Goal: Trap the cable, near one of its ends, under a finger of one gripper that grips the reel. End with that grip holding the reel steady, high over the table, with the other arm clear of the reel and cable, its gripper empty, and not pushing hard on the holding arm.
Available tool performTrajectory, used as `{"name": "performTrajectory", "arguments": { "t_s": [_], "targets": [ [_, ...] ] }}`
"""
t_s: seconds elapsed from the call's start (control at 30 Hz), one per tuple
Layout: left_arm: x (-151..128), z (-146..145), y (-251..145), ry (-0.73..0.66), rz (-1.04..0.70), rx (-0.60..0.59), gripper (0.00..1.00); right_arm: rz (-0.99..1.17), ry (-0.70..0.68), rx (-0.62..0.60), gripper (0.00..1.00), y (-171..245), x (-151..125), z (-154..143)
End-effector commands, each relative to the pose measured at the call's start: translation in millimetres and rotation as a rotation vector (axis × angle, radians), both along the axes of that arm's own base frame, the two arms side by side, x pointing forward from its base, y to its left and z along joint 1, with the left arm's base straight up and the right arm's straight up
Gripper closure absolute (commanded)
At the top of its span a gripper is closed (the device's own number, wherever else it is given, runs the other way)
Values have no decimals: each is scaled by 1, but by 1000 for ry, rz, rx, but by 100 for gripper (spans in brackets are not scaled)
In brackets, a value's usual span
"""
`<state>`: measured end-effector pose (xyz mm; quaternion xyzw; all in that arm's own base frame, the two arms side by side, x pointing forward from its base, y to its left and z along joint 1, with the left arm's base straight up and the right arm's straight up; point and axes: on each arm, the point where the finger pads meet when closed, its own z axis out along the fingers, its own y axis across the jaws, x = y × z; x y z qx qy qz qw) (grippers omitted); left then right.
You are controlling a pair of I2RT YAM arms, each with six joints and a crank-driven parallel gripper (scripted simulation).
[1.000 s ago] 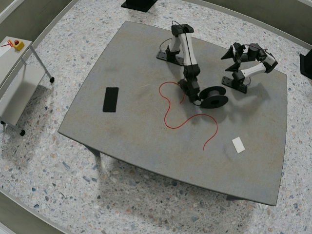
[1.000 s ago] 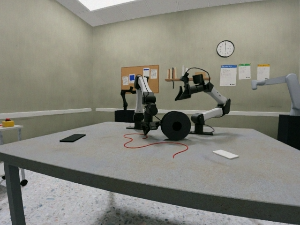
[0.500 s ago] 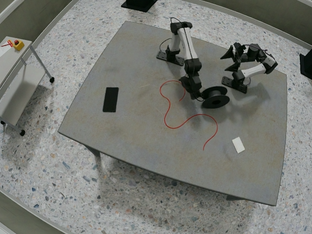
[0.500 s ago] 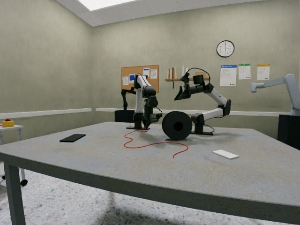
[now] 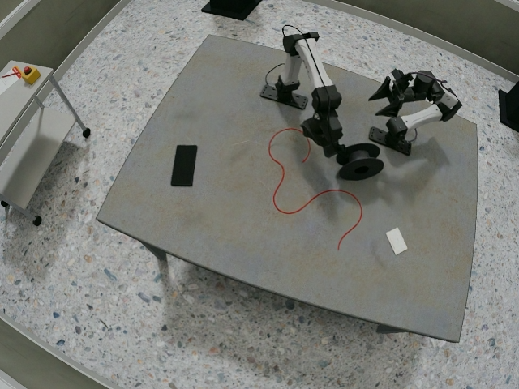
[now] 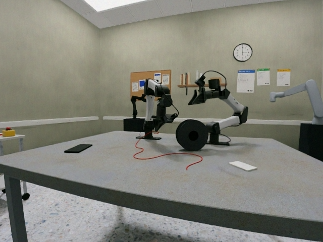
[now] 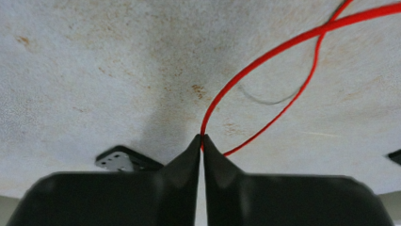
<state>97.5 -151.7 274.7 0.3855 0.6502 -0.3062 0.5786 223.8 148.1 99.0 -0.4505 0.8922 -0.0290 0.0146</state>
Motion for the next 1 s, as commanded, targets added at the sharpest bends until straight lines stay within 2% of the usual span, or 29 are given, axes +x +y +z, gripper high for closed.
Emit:
{"name": "performTrajectory", "arguments": {
  "t_s": [0.0, 0.17, 0.4, 0.97],
  "targets": [
    [11, 9, 6, -26, 65, 9, 25, 89, -31, -36, 100, -2, 8, 11],
    [32, 5, 26, -34, 221, 43, 25, 426, -207, -86, 100, 19, 37, 46],
    [44, 5, 39, -39, 314, 55, 25, 817, -378, -150, 100, 51, 60, 82],
    [47, 7, 41, -42, 332, 51, 25, 1480, -651, -264, 100, 94, 93, 138]
  ]
}}
